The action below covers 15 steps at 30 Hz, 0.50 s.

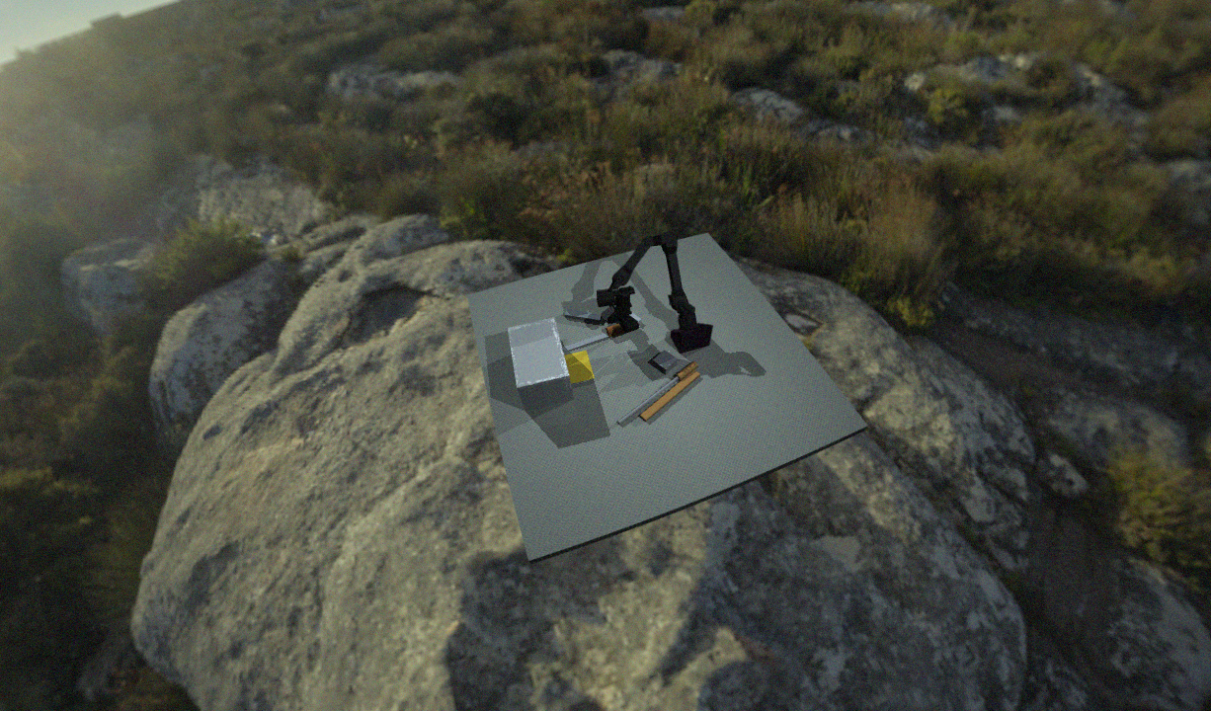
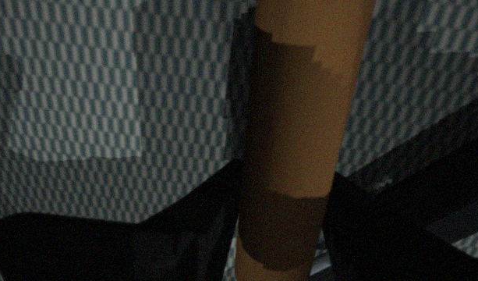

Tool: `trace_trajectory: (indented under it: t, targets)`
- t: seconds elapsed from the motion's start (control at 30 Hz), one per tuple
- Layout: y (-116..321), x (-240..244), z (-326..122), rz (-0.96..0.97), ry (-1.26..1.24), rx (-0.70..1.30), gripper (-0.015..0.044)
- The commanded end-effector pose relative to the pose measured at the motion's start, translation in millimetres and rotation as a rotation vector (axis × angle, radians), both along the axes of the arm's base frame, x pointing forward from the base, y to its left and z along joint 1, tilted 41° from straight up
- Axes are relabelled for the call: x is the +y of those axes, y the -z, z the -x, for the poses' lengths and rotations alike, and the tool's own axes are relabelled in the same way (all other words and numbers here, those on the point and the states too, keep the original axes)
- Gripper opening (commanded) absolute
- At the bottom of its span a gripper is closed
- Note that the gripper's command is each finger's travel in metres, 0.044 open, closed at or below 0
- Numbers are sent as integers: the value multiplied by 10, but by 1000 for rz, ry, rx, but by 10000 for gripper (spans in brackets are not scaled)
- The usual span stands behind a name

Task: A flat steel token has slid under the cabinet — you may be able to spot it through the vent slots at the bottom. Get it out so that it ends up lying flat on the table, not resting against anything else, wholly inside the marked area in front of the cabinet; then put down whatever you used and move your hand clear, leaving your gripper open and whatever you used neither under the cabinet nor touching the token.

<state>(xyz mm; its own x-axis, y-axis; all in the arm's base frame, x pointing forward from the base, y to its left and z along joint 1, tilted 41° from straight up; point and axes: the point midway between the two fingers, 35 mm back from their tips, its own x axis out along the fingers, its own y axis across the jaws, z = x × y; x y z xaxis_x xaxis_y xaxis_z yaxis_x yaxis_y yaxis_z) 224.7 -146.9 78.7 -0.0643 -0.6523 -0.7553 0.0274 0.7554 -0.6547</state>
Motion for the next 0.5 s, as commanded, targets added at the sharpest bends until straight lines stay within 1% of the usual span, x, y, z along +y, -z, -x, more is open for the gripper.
trace_trajectory:
  t: [0.0, 0.17, 0.47]
  targets:
    - [6, 2, 82, -1, -2, 9, 0]
    - [1, 0, 137, -1, -2, 10, 0]
    - [24, 39, 110, -1, -1, 7, 0]
